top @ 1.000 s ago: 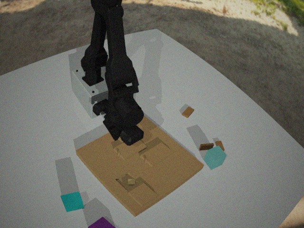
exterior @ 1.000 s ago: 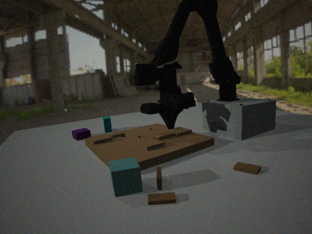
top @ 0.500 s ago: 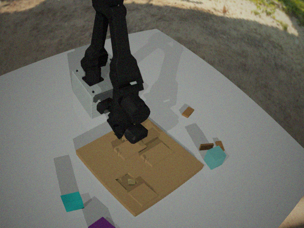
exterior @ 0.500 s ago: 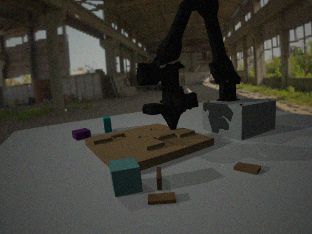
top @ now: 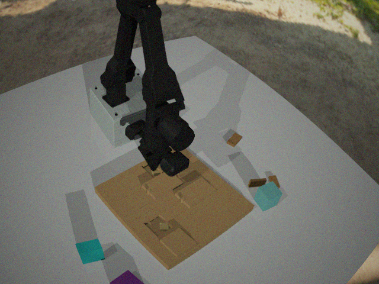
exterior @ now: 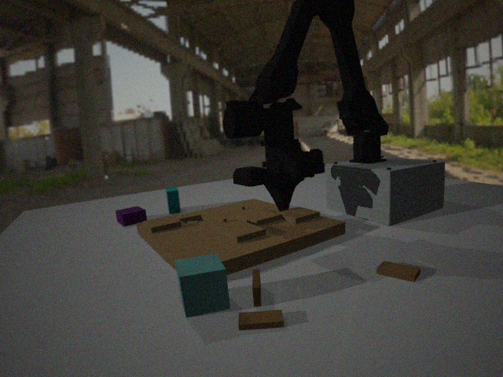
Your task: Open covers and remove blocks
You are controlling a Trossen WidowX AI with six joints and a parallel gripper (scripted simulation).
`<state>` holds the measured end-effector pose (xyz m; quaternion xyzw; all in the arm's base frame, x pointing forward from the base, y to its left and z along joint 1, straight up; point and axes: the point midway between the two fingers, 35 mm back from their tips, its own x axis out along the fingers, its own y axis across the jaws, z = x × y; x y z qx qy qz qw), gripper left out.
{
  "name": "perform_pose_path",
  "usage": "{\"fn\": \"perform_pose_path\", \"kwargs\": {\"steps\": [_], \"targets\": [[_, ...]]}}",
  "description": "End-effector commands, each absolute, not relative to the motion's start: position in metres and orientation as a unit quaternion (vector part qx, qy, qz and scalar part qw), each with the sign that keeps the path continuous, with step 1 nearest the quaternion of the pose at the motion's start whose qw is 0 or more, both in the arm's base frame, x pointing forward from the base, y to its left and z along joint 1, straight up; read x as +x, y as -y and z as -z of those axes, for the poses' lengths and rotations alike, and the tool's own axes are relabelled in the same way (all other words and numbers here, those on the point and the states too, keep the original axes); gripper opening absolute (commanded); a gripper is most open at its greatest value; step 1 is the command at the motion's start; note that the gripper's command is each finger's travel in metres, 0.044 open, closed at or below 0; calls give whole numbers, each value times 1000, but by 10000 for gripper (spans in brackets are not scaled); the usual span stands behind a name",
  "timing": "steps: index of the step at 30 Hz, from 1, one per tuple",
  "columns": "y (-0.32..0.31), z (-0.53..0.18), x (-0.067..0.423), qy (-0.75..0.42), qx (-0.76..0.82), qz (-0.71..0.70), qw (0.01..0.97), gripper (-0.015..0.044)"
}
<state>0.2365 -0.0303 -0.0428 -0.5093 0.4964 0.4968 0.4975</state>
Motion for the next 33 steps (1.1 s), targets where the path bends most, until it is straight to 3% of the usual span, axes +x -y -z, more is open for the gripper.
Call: {"fn": "perform_pose_path", "kwargs": {"steps": [1, 33], "targets": [[25, 43, 237, -496, -508, -496, 500, 0], [-7, 43, 234, -495, -507, -497, 501, 0]]}}
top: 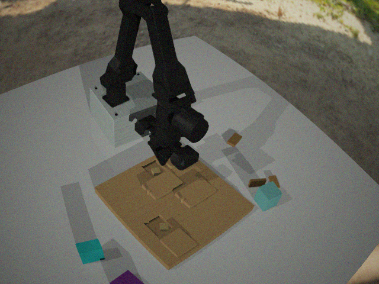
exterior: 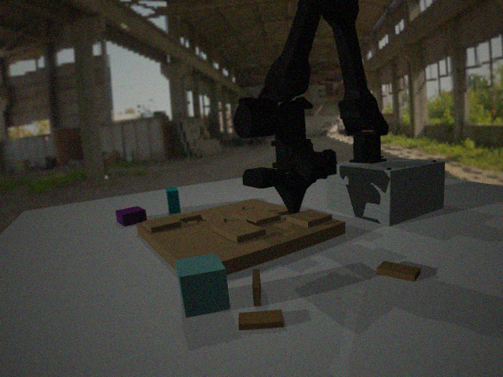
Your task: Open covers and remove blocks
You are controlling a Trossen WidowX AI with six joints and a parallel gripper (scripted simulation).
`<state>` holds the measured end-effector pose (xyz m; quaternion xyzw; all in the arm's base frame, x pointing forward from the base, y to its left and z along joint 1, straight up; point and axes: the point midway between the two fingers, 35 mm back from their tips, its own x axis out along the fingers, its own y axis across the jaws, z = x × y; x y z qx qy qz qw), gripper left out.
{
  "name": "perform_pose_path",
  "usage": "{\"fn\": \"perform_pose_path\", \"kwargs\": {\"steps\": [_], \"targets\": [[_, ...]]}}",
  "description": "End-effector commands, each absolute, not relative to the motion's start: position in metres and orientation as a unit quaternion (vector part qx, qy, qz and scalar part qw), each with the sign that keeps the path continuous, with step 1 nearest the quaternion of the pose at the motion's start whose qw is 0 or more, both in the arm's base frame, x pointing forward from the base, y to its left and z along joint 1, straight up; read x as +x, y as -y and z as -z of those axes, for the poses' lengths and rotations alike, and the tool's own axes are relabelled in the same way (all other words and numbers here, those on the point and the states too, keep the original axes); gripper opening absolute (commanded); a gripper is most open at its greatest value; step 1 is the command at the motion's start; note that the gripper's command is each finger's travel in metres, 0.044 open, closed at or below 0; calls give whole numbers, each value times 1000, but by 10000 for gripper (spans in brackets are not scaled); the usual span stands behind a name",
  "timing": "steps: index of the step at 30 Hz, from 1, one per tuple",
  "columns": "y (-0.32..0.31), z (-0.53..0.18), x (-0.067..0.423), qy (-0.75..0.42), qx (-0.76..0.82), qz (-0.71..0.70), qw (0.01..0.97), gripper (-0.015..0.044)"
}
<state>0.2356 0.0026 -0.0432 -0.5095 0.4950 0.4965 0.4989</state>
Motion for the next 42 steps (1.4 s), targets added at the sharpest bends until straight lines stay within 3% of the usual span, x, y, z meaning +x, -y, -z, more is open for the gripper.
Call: {"fn": "perform_pose_path", "kwargs": {"steps": [1, 42], "targets": [[-8, 44, 234, -495, -507, -497, 501, 0], [-19, 2, 234, -495, -507, -497, 501, 0]]}}
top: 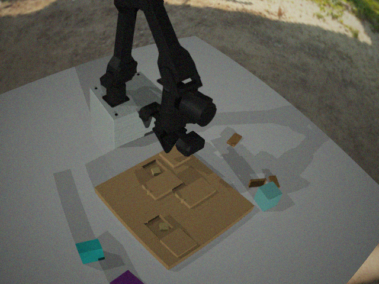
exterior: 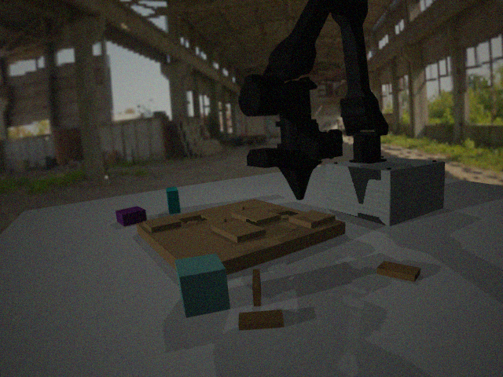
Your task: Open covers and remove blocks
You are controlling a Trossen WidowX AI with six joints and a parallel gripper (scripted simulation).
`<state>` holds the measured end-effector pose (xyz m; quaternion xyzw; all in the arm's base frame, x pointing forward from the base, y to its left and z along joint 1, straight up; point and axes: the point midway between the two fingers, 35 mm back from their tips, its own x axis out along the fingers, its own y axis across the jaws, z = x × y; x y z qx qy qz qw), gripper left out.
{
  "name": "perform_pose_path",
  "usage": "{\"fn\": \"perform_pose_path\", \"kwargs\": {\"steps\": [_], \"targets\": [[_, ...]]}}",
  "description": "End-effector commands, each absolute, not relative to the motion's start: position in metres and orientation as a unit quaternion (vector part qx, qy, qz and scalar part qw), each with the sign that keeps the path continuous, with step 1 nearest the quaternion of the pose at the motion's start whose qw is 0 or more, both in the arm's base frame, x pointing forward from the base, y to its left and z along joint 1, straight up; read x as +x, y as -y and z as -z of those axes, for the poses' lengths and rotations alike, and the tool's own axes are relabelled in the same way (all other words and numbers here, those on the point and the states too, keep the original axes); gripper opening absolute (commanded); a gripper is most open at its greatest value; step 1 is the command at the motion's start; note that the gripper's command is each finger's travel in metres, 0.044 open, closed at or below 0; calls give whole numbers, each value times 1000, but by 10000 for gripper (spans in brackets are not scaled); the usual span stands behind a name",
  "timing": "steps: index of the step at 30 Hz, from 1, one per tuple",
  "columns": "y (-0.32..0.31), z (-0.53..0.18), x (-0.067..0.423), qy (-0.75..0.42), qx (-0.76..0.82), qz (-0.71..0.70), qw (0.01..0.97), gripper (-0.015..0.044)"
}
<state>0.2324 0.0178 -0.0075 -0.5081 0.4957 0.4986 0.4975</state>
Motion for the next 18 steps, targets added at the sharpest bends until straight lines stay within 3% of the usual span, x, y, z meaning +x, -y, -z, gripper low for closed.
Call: {"fn": "perform_pose_path", "kwargs": {"steps": [1, 9, 18], "targets": [[-19, 0, 234, -495, -507, -497, 501, 0], [-18, -2, 235, -496, -508, -498, 498, 0], [-3, -13, 283, -495, -509, -496, 500, 0]]}}
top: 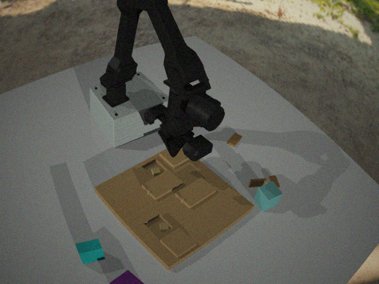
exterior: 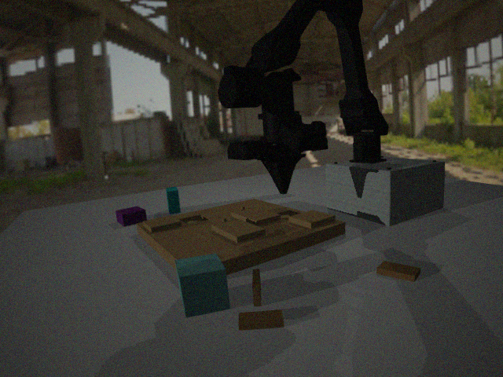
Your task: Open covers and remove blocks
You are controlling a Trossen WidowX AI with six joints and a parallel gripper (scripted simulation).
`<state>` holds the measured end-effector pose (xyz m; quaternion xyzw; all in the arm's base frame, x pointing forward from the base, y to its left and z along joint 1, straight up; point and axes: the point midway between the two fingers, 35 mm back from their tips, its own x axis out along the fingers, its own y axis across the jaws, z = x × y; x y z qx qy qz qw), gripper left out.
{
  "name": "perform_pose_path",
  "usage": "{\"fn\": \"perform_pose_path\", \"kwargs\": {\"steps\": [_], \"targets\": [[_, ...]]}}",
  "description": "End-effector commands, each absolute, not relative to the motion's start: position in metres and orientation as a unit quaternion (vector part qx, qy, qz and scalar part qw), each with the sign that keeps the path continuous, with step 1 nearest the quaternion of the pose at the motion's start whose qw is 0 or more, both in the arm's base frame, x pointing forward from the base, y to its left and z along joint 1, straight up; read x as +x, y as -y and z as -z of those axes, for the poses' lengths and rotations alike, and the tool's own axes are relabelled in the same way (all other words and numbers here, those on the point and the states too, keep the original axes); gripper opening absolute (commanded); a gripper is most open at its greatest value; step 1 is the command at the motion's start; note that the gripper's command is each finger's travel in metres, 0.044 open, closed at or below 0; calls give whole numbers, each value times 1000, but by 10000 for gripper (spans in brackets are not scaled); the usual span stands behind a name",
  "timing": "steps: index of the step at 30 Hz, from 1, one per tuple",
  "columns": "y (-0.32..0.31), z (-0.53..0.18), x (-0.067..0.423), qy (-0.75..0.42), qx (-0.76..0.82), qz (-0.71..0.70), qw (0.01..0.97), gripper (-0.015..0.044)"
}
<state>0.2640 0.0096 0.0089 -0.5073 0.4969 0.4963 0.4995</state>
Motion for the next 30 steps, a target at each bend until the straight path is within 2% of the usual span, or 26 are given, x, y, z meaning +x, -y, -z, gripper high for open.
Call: {"fn": "perform_pose_path", "kwargs": {"steps": [1, 9, 30], "targets": [[-1, -14, 288, -494, -509, -496, 500, 0], [16, -19, 326, -494, -510, -494, 502, 0], [17, -19, 326, -494, -510, -494, 502, 0]]}}
